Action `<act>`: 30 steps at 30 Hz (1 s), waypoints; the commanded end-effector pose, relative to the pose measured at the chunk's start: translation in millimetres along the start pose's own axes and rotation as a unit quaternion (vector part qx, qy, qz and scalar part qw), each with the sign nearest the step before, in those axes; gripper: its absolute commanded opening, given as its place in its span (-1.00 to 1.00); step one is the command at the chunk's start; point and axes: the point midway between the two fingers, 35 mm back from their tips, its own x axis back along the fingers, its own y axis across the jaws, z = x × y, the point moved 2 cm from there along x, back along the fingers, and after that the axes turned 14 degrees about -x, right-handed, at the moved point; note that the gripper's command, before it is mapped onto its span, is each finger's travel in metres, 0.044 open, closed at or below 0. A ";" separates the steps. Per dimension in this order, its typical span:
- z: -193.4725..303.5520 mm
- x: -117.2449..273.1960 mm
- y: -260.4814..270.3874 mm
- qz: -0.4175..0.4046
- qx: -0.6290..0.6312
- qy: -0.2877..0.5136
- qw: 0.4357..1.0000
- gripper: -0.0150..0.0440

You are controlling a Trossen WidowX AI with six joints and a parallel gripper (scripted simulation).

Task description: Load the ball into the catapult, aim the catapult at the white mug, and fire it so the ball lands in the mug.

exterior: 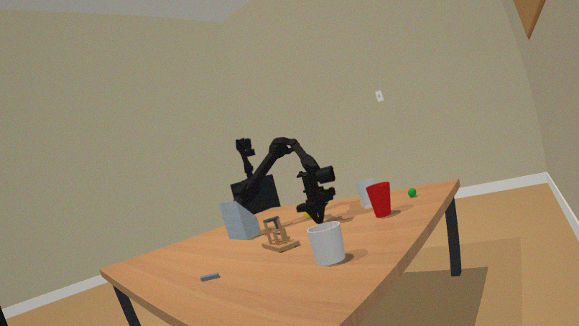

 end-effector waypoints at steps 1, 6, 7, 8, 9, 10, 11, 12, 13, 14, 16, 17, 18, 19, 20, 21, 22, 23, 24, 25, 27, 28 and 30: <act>-0.1 -0.7 -0.7 0.001 -0.003 0.000 1.000 -0.06; -0.1 -0.7 -0.7 0.001 -0.003 0.000 1.000 -0.23; -0.3 0.4 -0.6 0.002 -0.003 -0.001 1.000 -0.32; -0.9 3.5 -0.5 0.002 -0.003 -0.001 1.000 -0.41; -1.9 8.7 -0.4 0.003 -0.003 -0.001 1.000 -0.49; -2.8 15.1 -0.2 0.004 -0.003 -0.001 1.000 -0.49; -3.7 21.6 0.0 0.005 -0.003 -0.001 1.000 -0.49; -4.3 28.0 0.2 0.006 -0.003 -0.001 1.000 -0.49; -4.8 34.6 0.5 0.006 -0.003 -0.002 1.000 -0.49; -5.1 41.2 0.7 0.007 -0.003 -0.002 1.000 -0.49; -5.2 54.4 1.3 0.007 -0.003 -0.002 1.000 -0.49; -5.0 61.1 1.7 0.008 -0.003 -0.002 1.000 -0.49; -4.6 67.8 2.0 0.008 -0.003 -0.002 1.000 -0.49; -4.1 74.5 2.4 0.008 -0.003 -0.002 1.000 -0.49; -3.4 81.2 2.8 0.008 -0.003 -0.001 1.000 -0.49; -2.5 88.0 3.3 0.007 -0.003 -0.001 1.000 -0.49; -1.4 94.7 3.8 0.007 -0.003 -0.001 1.000 -0.49; -0.2 101.4 4.3 0.007 -0.003 -0.001 1.000 -0.49; 1.2 108.2 4.9 0.006 -0.003 -0.001 1.000 -0.49; 2.7 114.9 5.5 0.005 -0.003 -0.001 1.000 -0.49; 5.0 123.8 6.4 0.004 -0.003 -0.001 1.000 -0.49; 5.3 124.9 6.6 0.004 -0.003 -0.001 1.000 -0.49; 5.3 124.9 6.6 0.004 -0.003 -0.001 1.000 -0.49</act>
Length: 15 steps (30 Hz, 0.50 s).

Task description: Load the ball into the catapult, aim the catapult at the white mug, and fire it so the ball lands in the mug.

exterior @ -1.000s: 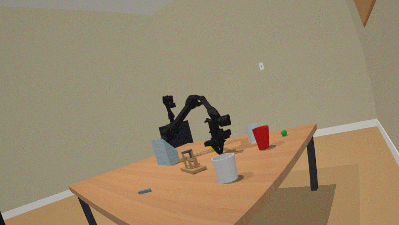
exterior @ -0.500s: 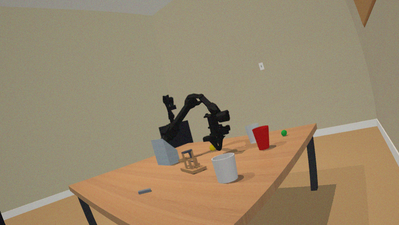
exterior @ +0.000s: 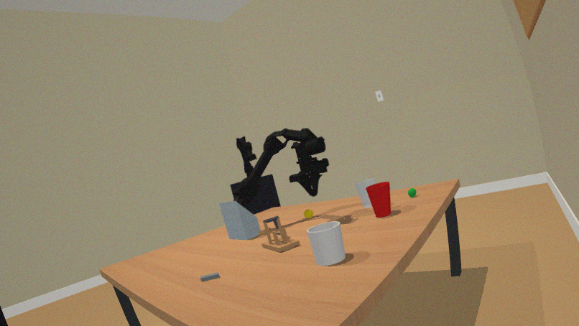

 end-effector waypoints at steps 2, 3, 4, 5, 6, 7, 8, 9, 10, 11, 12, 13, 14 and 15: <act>1.1 5.0 -1.9 0.000 0.001 0.006 1.000 -0.49; -1.1 4.3 -6.9 0.003 -0.003 0.007 1.000 -0.49; -3.8 3.4 -13.1 0.006 -0.007 0.010 1.000 -0.49; -6.3 2.6 -19.3 0.009 -0.011 0.012 1.000 -0.49; -8.7 1.8 -25.5 0.012 -0.016 0.015 1.000 -0.49; -10.9 1.0 -31.8 0.015 -0.020 0.017 1.000 -0.49; -13.0 0.1 -38.1 0.018 -0.025 0.020 0.999 -0.49; -15.0 -0.7 -44.4 0.021 -0.029 0.023 0.999 -0.49; -16.8 -1.5 -50.8 0.023 -0.033 0.026 0.999 -0.49; -18.5 -2.3 -57.2 0.026 -0.037 0.029 0.999 -0.49; -20.0 -3.1 -63.6 0.028 -0.042 0.032 0.998 -0.49; -21.3 -3.9 -70.0 0.030 -0.046 0.035 0.998 -0.49; -22.6 -4.7 -76.4 0.032 -0.050 0.039 0.997 -0.49; -23.7 -5.5 -82.8 0.034 -0.054 0.042 0.997 -0.49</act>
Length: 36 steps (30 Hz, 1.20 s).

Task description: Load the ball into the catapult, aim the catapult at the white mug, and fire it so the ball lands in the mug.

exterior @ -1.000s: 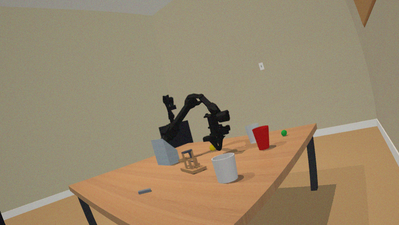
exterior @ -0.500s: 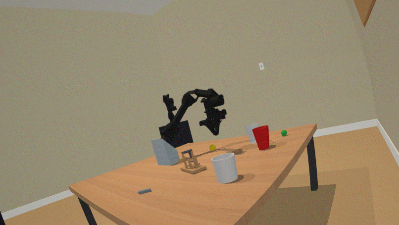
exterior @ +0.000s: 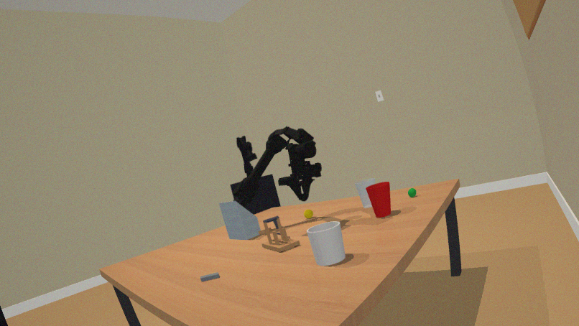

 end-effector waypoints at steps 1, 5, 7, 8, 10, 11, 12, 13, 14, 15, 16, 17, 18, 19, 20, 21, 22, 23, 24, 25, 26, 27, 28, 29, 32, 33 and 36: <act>-7.1 -5.0 -25.8 0.010 -0.015 0.016 1.000 -0.49; -11.8 -9.3 -50.8 0.015 -0.030 0.032 0.999 -0.49; -13.4 -11.6 -63.4 0.017 -0.038 0.040 0.998 -0.49; -14.0 -12.8 -69.6 0.018 -0.042 0.044 0.998 -0.49; -14.7 -15.2 -82.0 0.019 -0.049 0.053 0.997 -0.49; -14.8 -16.4 -88.2 0.019 -0.052 0.057 0.997 -0.49; -14.9 -17.7 -94.3 0.020 -0.056 0.062 0.996 -0.49; -14.7 -19.0 -100.5 0.020 -0.059 0.066 0.996 -0.49; -14.5 -20.3 -106.5 0.019 -0.063 0.071 0.995 -0.49; -14.1 -21.6 -112.6 0.019 -0.066 0.076 0.995 -0.49; -13.7 -22.9 -118.5 0.019 -0.069 0.081 0.994 -0.49; -13.1 -24.3 -124.4 0.018 -0.072 0.085 0.994 -0.49; -12.4 -25.7 -130.2 0.017 -0.075 0.090 0.993 -0.49; -11.6 -27.1 -136.0 0.016 -0.078 0.095 0.992 -0.49; -10.7 -28.6 -141.7 0.015 -0.081 0.100 0.992 -0.49; -9.6 -30.0 -147.4 0.014 -0.084 0.105 0.991 -0.49; -8.4 -31.5 -153.0 0.012 -0.087 0.110 0.990 -0.49; -7.2 -33.0 -158.5 0.011 -0.090 0.115 0.989 -0.49; -5.8 -34.6 -164.0 0.009 -0.093 0.121 0.988 -0.49; -4.3 -36.2 -169.5 0.007 -0.095 0.126 0.987 -0.49; -2.8 -37.8 -174.7 0.005 -0.098 0.131 0.987 -0.49; -1.2 -39.4 -179.9 0.003 -0.100 0.136 0.986 -0.49; 0.5 -41.1 -185.0 0.000 -0.102 0.141 0.985 -0.49; 2.0 -42.4 -189.1 -0.002 -0.104 0.146 0.984 -0.49; 3.2 -43.6 -192.4 -0.004 -0.106 0.149 0.983 -0.49; 3.1 -44.8 -192.4 -0.004 -0.106 0.149 0.983 -0.49; 2.2 -53.5 -192.2 -0.004 -0.106 0.149 0.983 -0.49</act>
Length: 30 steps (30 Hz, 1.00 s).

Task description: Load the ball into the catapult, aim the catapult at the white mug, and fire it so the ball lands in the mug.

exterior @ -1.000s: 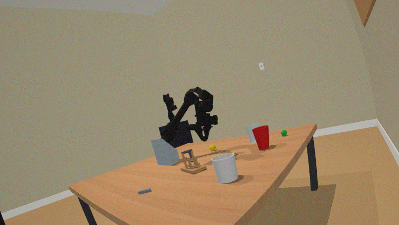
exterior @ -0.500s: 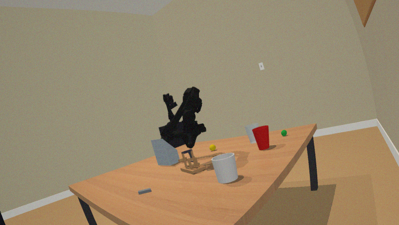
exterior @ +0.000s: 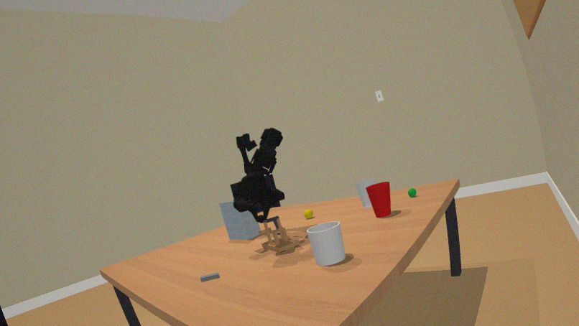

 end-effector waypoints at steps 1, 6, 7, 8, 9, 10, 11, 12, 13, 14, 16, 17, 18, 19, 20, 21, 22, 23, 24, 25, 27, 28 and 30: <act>-3.7 -12.4 -0.8 0.001 0.003 0.005 1.000 -0.49; -4.3 -14.3 -0.6 0.001 0.004 0.005 1.000 -0.49; -4.5 -15.0 -0.5 0.000 0.004 0.005 1.000 -0.49; -4.8 -15.9 -0.4 0.000 0.004 0.005 1.000 -0.49; -5.2 -16.9 -0.3 0.000 0.004 0.005 1.000 -0.49; -5.6 -18.2 -0.1 0.000 0.004 0.005 1.000 -0.49; -6.1 -19.6 0.0 0.000 0.004 0.006 1.000 -0.49; -6.6 -21.1 0.2 0.000 0.004 0.006 1.000 -0.49; -7.0 -22.6 0.4 0.000 0.004 0.006 1.000 -0.49; -7.5 -24.2 0.7 0.000 0.004 0.006 1.000 -0.49; -8.3 -26.9 1.1 0.000 0.004 0.006 1.000 -0.49; -8.5 -27.7 1.2 0.000 0.004 0.006 1.000 -0.49; -8.3 -21.4 0.9 0.002 0.008 0.002 1.000 -0.49; -8.3 -21.4 0.9 0.002 0.008 0.002 1.000 -0.49; -8.3 -21.4 0.9 0.002 0.008 0.002 1.000 -0.49; -8.3 -21.4 0.9 0.002 0.008 0.002 1.000 -0.49; -8.3 -21.4 0.9 0.002 0.008 0.002 1.000 -0.49; -8.3 -21.4 0.9 0.002 0.008 0.002 1.000 -0.49; -8.3 -21.4 0.9 0.002 0.008 0.002 1.000 -0.40; -8.3 -21.4 0.9 0.002 0.008 0.002 1.000 -0.31; -8.3 -21.4 0.9 0.002 0.008 0.002 1.000 -0.14; -8.3 -21.4 0.9 0.002 0.008 0.002 1.000 -0.05; -8.3 -21.4 0.9 0.002 0.008 0.002 1.000 0.13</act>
